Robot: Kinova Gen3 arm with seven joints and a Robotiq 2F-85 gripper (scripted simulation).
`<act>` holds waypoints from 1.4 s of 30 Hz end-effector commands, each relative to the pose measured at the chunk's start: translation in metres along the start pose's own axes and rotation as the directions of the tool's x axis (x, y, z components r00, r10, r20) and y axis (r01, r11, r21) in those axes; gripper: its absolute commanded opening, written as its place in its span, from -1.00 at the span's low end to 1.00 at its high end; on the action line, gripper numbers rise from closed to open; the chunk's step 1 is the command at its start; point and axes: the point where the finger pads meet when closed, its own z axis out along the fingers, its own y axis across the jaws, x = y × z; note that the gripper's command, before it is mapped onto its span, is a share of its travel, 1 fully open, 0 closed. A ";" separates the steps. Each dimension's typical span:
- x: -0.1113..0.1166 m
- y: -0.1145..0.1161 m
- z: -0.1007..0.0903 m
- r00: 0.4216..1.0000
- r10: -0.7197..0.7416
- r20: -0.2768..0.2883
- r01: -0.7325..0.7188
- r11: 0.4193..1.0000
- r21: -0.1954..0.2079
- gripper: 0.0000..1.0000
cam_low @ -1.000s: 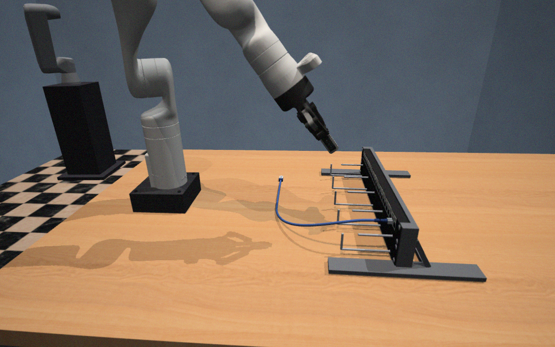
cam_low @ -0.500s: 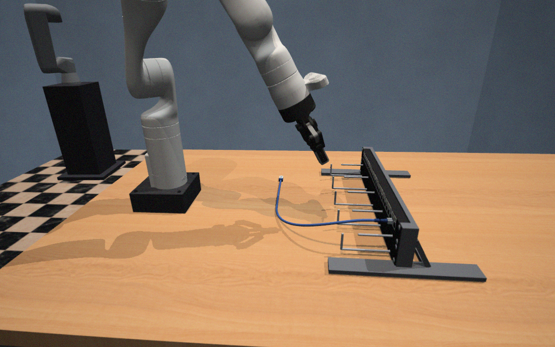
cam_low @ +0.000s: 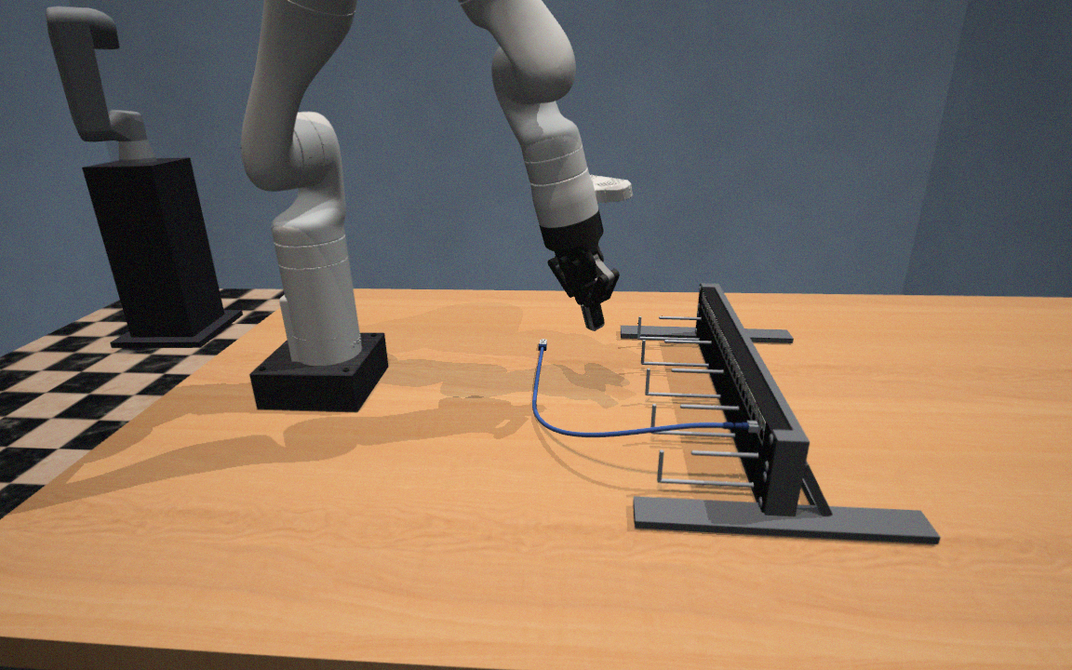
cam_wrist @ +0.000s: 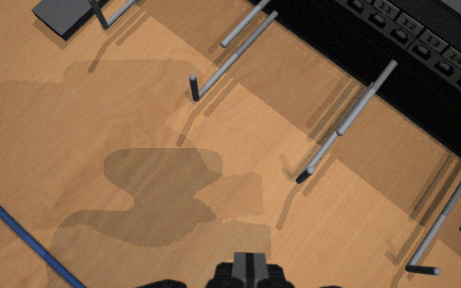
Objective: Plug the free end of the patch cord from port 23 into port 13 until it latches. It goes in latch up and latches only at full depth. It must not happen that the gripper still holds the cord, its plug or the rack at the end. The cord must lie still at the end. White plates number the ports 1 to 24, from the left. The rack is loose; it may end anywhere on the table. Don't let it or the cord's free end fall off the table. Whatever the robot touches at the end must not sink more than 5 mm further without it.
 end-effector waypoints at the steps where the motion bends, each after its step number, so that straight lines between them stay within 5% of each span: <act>1: 0.009 -0.031 0.014 0.991 -0.122 0.046 0.121 0.992 0.038 -1.00; 9: 0.010 -0.083 0.028 0.924 -0.363 0.119 0.350 0.929 0.120 -1.00; 21: 0.018 -0.135 0.034 0.788 -0.599 0.141 0.573 0.798 0.189 -1.00; 42: 0.034 -0.186 0.033 0.604 -0.789 0.114 0.759 0.613 0.220 -1.00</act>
